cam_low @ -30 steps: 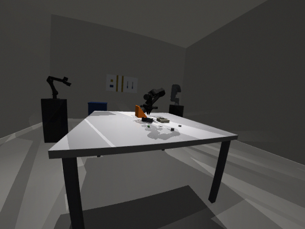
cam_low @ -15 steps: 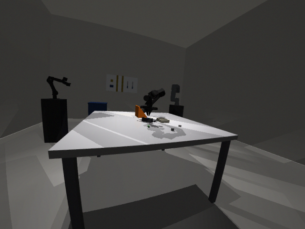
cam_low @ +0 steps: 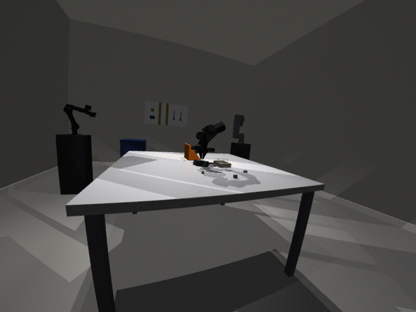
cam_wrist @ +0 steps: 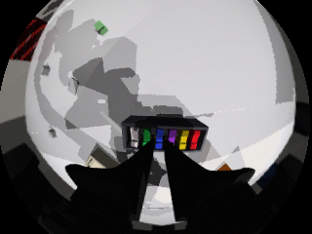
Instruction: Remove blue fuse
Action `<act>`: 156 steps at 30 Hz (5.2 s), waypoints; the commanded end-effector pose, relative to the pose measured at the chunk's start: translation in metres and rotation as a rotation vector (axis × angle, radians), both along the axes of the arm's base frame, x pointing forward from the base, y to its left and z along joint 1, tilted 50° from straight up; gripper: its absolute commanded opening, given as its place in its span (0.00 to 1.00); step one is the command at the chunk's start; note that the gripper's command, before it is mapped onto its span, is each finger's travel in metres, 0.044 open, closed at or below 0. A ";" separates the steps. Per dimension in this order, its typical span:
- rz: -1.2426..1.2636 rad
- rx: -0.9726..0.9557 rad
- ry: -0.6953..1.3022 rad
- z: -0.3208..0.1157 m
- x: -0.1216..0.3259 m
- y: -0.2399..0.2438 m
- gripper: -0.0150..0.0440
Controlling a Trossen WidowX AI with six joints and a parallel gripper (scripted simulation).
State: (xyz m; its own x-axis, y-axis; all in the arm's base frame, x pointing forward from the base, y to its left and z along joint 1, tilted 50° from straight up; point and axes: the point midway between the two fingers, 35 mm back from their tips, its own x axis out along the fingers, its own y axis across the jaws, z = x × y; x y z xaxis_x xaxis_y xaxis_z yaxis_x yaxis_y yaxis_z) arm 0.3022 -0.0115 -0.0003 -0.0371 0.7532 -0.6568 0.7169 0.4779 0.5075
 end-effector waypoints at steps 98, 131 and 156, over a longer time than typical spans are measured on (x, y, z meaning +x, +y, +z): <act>0.002 0.003 0.006 0.004 -0.001 -0.004 0.25; 0.001 0.004 0.008 0.015 -0.001 -0.016 0.25; -0.002 -0.007 0.009 0.066 0.008 -0.004 0.25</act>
State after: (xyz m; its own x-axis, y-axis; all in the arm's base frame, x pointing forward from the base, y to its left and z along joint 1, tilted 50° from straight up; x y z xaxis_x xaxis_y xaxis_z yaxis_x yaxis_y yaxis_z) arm 0.3059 -0.0310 0.0484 -0.0390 0.7499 -0.6604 0.7269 0.4748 0.4962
